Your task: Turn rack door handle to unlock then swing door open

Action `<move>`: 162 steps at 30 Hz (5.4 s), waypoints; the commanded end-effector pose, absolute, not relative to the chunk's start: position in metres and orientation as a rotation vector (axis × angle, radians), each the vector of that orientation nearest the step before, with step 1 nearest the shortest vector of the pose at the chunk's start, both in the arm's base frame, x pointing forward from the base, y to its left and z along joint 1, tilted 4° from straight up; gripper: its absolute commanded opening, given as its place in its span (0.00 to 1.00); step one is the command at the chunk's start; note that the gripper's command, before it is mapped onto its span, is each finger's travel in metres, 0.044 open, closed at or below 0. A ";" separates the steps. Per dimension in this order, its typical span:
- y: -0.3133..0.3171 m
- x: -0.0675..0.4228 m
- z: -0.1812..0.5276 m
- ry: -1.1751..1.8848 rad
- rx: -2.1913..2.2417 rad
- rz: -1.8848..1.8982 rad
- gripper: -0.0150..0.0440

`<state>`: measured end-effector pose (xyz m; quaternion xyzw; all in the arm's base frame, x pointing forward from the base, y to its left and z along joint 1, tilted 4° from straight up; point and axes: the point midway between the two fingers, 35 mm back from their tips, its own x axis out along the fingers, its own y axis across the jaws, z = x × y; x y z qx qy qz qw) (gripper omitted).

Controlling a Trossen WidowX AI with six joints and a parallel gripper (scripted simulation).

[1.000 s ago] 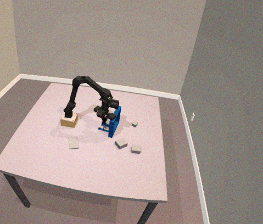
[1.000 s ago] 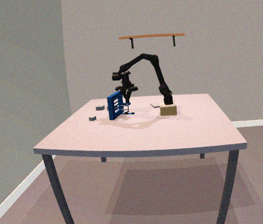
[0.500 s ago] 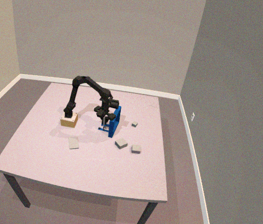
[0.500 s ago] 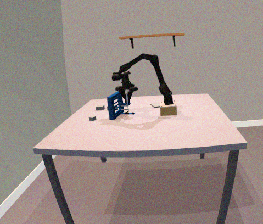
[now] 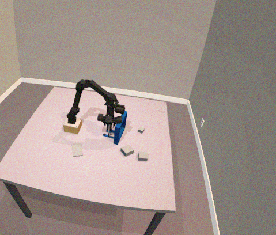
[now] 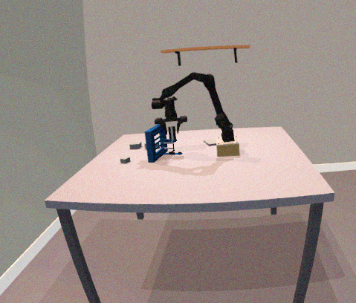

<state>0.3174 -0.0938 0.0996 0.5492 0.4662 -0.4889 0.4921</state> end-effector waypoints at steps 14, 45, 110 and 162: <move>-0.093 0.318 0.099 1.404 0.692 -0.585 0.76; -0.093 0.318 0.099 1.403 -0.547 0.550 0.76; -0.078 0.302 0.098 1.324 -0.795 0.778 0.30; 0.018 0.259 0.098 1.472 -0.172 0.227 0.30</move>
